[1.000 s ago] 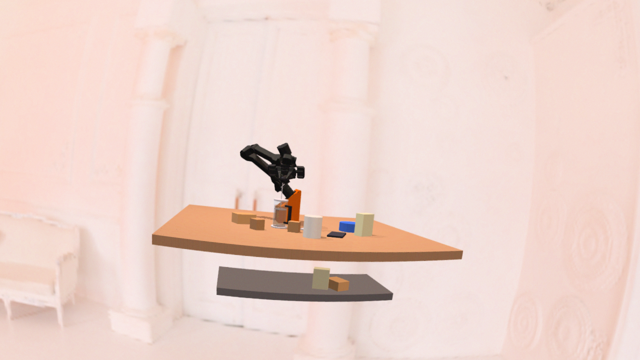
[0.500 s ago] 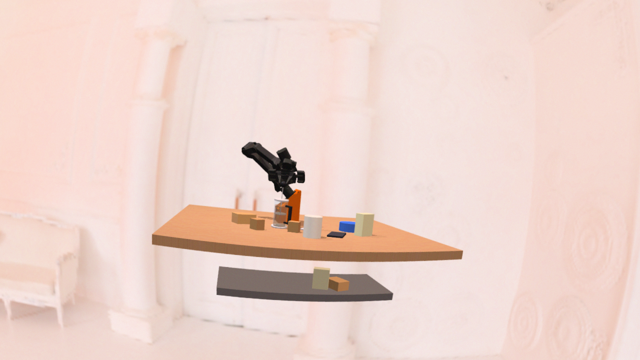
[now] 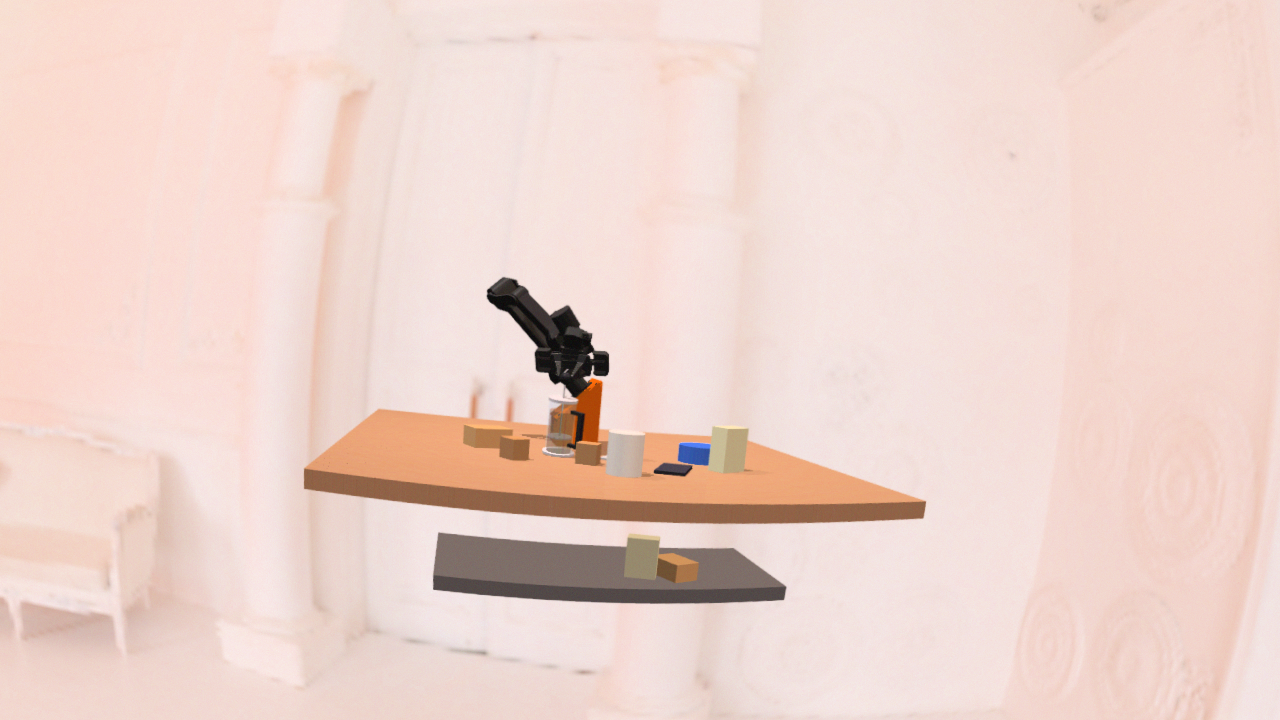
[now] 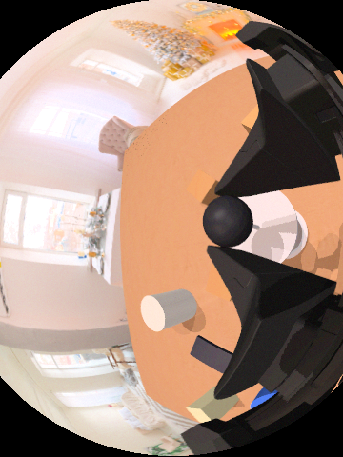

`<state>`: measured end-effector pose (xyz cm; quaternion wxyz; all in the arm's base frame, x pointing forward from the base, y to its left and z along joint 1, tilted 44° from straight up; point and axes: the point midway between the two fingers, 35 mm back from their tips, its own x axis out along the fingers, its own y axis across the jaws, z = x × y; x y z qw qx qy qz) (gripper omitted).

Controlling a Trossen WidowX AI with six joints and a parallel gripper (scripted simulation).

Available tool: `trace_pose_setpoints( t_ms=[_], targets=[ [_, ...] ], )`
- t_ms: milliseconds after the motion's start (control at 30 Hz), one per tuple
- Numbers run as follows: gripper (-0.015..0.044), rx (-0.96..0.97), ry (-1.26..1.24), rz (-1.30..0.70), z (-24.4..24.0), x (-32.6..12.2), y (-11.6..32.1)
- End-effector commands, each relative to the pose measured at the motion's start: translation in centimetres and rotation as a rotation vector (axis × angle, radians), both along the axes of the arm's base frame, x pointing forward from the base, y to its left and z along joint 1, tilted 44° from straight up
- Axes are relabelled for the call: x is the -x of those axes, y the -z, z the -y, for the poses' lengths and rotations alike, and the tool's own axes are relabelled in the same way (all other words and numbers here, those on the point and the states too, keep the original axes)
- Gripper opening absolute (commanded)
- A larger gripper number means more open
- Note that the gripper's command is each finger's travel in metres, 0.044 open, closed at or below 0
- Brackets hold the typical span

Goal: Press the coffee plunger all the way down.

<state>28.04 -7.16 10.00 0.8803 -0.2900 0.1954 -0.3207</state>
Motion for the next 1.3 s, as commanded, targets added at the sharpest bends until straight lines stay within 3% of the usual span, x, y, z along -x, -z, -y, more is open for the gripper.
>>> trace_pose_setpoints(
  t_ms=[0,1267],
  targets=[
    [0.0120,0.010,0.007,-0.041,0.90,0.46,1.30],
    [0.0120,0.009,-0.002,-0.019,1.34,-0.47,1.11]
  ],
)
